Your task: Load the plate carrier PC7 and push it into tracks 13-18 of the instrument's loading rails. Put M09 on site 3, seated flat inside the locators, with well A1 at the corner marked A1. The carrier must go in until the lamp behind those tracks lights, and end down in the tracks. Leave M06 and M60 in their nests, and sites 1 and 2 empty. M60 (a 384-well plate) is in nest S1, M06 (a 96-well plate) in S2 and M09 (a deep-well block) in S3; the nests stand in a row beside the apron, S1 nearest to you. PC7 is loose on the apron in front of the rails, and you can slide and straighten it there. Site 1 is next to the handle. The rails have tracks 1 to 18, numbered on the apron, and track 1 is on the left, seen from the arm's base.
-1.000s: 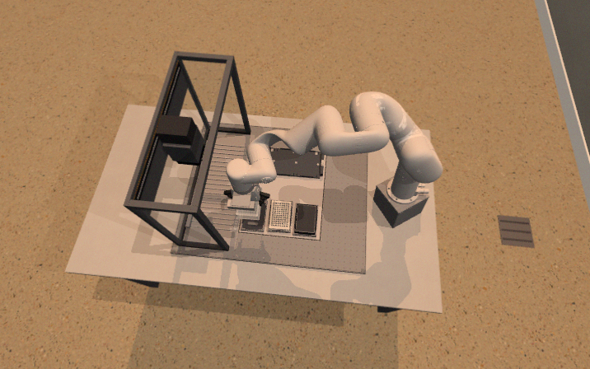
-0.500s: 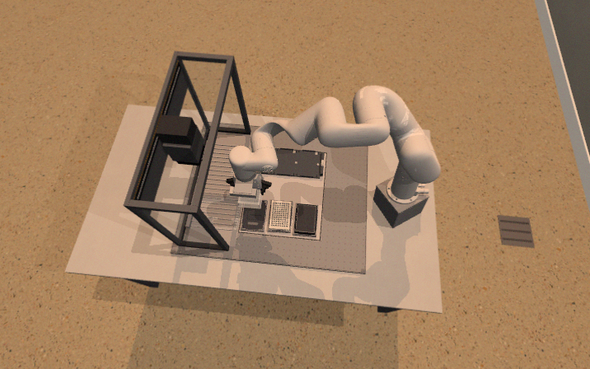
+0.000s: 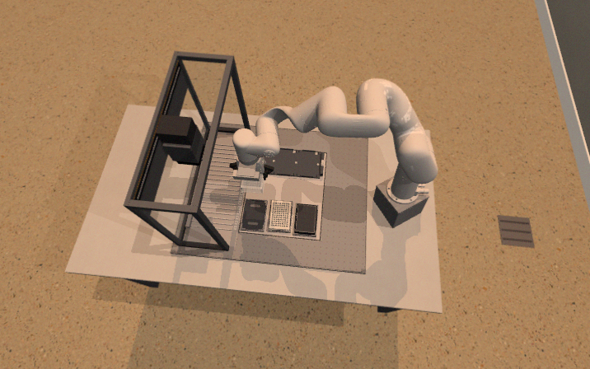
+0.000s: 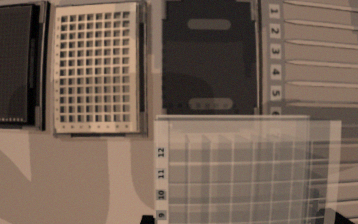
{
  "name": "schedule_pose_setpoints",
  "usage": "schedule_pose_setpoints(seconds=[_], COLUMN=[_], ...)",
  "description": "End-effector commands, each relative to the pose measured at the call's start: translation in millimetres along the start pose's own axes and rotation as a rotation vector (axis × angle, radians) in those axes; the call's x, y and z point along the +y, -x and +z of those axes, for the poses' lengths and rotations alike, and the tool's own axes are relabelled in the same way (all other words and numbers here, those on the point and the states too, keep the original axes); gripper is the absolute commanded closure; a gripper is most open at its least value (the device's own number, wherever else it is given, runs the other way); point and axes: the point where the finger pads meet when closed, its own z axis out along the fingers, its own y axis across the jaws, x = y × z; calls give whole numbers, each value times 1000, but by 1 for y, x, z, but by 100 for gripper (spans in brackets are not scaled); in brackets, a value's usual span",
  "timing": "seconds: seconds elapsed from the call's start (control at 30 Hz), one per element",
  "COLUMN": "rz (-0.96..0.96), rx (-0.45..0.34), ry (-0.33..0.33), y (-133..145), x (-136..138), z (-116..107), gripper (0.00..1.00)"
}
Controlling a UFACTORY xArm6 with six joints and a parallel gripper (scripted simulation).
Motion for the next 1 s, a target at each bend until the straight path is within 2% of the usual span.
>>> schedule_pose_setpoints(seconds=[0.0,0.1,0.6,0.67,0.97], rz=[0,0,0,0,0], rx=[1,1,1,1,0], ry=[6,6,6,6,6], y=[23,28,104,104,149], x=[2,2,1,1,0], z=[-2,-2,-2,-2,-2], gripper=[100,100,100,100,100])
